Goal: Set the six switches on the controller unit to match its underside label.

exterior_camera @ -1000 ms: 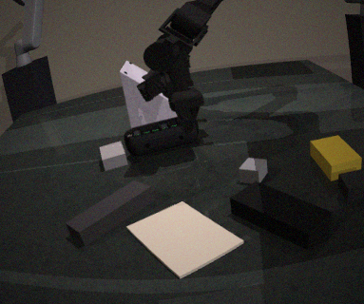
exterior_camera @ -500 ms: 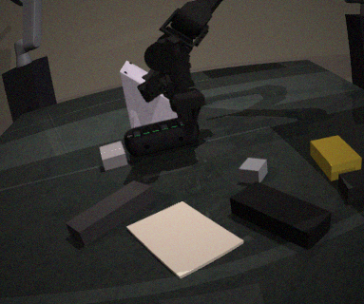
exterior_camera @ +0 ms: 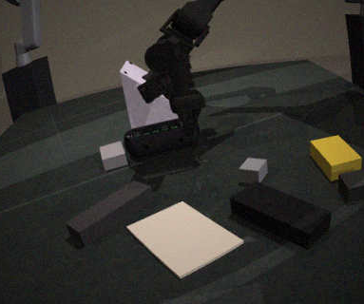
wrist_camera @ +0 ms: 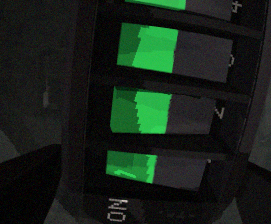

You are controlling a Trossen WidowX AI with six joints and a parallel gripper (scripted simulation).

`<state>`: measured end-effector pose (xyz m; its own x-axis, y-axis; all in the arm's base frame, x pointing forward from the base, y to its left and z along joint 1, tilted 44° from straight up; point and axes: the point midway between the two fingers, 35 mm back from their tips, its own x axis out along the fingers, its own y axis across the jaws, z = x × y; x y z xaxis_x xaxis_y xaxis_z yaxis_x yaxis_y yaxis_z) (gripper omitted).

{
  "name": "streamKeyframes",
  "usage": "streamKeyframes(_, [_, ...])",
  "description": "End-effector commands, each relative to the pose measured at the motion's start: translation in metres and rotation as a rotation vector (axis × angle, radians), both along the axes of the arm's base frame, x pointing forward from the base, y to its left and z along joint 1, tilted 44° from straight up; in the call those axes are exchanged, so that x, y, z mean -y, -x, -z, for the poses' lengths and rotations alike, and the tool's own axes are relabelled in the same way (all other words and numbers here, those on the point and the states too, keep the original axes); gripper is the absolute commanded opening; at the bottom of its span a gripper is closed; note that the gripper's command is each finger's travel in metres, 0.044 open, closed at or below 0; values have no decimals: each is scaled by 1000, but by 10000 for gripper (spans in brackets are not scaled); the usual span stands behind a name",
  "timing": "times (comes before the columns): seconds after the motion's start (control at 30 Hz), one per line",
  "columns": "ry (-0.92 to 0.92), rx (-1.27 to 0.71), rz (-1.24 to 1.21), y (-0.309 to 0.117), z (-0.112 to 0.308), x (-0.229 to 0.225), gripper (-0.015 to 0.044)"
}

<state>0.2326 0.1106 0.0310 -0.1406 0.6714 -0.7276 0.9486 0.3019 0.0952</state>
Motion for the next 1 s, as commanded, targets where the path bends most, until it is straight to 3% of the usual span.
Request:
streamKeyframes(0.0, [-10, 35, -2, -10, -3, -2, 0])
streamKeyframes(0.97, [-10, 36, -2, -24, -5, -6, 0])
